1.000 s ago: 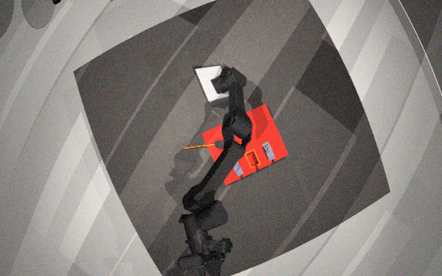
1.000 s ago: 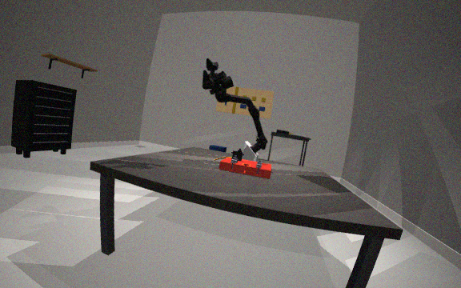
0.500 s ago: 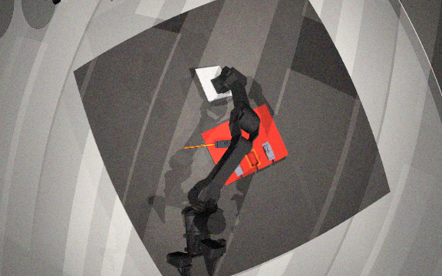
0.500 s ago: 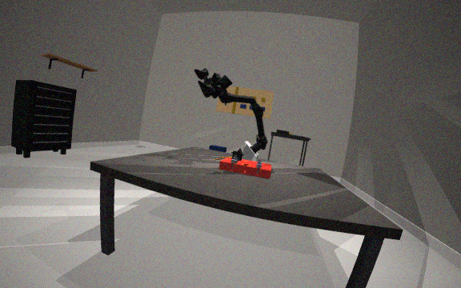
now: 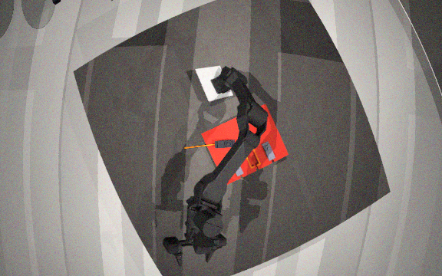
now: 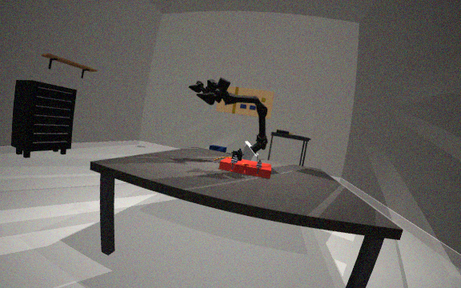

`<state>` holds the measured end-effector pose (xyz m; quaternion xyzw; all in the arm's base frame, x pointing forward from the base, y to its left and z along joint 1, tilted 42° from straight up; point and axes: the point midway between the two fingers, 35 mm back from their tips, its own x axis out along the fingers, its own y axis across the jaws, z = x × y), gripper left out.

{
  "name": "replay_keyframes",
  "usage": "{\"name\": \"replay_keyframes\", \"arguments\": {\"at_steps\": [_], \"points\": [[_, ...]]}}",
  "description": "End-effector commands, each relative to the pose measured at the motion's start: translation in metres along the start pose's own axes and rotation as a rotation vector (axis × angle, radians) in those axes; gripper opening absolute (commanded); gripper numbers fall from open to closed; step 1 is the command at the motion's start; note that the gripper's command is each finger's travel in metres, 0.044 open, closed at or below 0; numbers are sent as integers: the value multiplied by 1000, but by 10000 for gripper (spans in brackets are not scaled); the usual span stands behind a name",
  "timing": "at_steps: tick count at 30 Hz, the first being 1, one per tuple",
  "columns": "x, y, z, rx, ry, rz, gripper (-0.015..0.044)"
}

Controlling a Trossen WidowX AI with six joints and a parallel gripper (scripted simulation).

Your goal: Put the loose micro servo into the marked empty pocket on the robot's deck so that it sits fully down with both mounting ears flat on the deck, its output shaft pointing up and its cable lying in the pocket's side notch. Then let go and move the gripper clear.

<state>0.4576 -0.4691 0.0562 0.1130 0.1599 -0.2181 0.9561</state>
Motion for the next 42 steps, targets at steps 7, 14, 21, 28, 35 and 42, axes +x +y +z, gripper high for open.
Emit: {"name": "replay_keyframes", "arguments": {"at_steps": [7, 14, 21, 28, 35, 42], "points": [[-21, 19, -49, 264, 232, 9, 440], [-41, 34, -82, 439, 391, -8, 440], [-68, 51, -113, 610, 552, -45, 440], [-100, 70, -142, 778, 714, -99, 440], [-135, 90, -166, 943, 876, -173, 440], [-176, 112, -186, 1097, 1036, -266, 440]]}}
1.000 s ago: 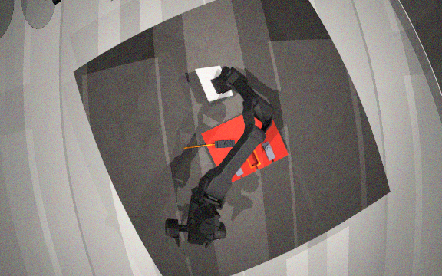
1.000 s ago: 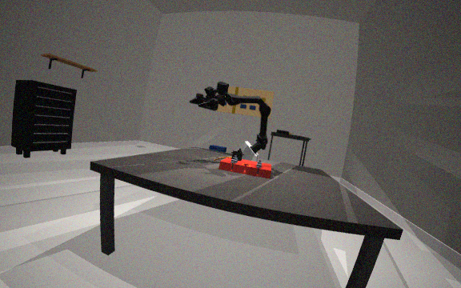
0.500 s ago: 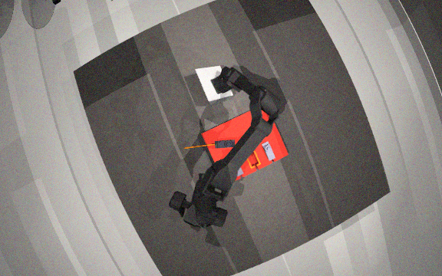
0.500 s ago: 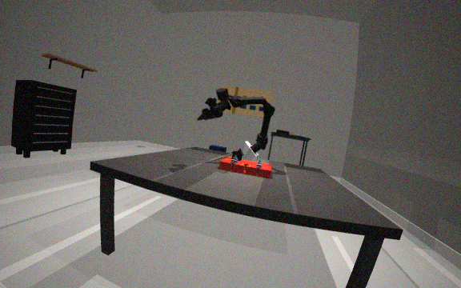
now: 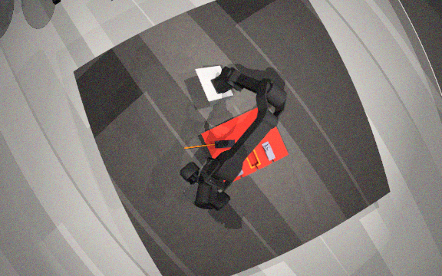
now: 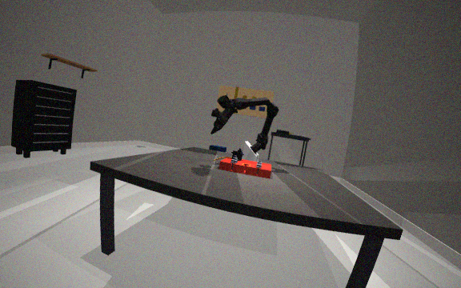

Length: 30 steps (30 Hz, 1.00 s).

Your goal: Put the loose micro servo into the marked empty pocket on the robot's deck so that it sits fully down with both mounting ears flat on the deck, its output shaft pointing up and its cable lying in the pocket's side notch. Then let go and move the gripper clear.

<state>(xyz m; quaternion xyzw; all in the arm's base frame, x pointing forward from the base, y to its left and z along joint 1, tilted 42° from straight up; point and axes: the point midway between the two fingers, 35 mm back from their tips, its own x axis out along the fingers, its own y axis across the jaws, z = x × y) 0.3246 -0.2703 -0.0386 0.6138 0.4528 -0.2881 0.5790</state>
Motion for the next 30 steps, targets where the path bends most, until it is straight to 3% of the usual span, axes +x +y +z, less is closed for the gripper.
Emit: {"name": "replay_keyframes", "arguments": {"at_steps": [1, 22, 30], "points": [[-4, -13, -28, 113, 81, -49, 440], [-41, -70, -154, 644, 411, -380, 440], [-44, -73, -162, 680, 430, -407, 440]]}}
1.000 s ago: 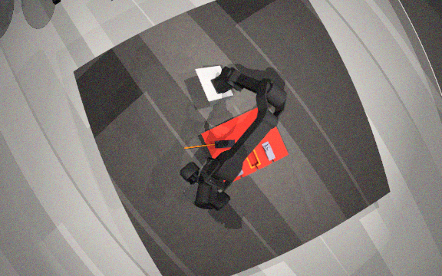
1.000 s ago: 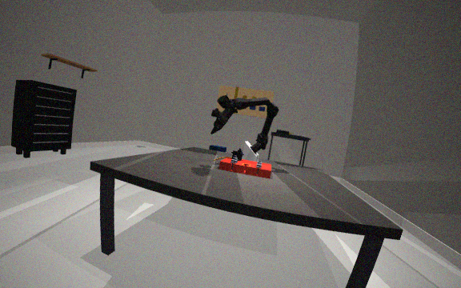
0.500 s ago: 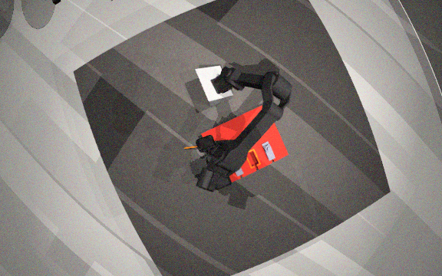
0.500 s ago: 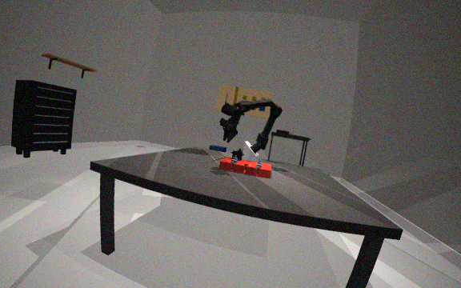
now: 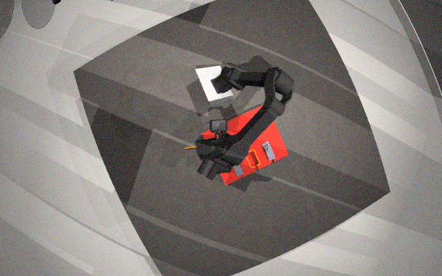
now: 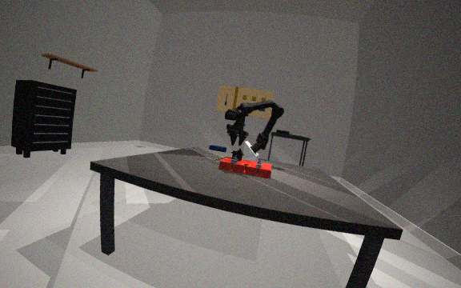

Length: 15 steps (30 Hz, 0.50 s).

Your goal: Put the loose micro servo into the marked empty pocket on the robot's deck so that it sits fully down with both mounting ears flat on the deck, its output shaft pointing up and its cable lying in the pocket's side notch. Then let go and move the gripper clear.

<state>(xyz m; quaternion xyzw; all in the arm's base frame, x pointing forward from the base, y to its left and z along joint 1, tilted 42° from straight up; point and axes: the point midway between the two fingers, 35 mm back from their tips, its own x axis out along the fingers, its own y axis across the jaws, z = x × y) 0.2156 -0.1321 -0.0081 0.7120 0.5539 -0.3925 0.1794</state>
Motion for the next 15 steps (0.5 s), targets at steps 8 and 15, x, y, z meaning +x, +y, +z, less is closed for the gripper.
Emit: {"name": "replay_keyframes", "arguments": {"at_steps": [8, 15], "points": [[26, -4, -4, 18, 12, -8, 440], [30, -4, -4, 18, 12, -8, 440]]}}
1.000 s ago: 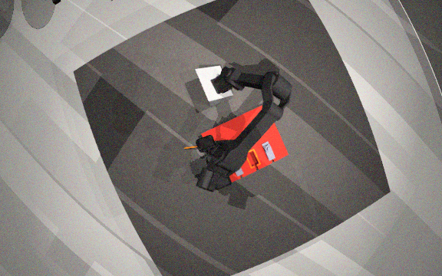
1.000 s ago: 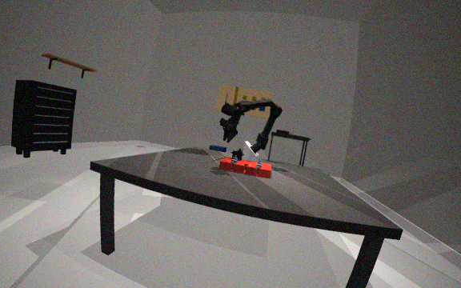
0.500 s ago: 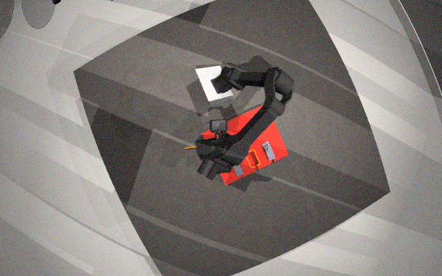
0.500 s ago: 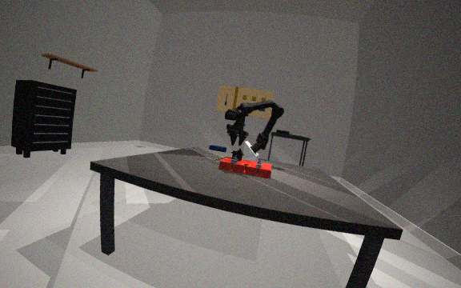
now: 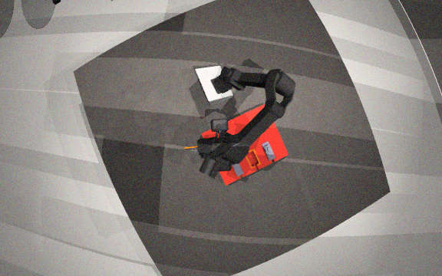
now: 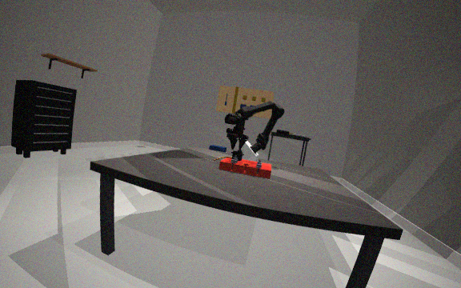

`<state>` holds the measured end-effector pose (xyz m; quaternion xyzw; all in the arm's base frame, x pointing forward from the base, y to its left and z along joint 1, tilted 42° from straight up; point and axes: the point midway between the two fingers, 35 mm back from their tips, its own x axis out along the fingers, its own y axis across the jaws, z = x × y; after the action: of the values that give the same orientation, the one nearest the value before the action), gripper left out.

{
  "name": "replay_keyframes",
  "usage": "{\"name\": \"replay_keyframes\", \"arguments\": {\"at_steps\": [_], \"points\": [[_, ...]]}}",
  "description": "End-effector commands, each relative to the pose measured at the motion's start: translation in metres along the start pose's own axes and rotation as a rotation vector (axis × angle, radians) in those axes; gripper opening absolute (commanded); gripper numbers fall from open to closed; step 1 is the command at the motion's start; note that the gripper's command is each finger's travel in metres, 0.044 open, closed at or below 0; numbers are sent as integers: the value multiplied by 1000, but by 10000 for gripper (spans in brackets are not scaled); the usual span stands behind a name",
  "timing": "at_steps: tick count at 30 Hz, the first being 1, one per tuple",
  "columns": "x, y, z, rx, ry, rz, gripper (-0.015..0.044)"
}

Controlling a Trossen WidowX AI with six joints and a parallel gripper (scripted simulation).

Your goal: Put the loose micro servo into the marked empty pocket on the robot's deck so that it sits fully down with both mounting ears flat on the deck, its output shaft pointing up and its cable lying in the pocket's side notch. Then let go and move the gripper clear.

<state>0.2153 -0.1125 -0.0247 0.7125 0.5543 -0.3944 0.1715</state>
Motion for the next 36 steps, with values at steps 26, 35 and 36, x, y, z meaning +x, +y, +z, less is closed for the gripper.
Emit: {"name": "replay_keyframes", "arguments": {"at_steps": [26, 35, 36], "points": [[21, -1, -1, 5, 6, -1, 112], [8, -1, -1, 5, 5, -1, 0], [2, -2, -1, 5, 5, -1, 0]]}}
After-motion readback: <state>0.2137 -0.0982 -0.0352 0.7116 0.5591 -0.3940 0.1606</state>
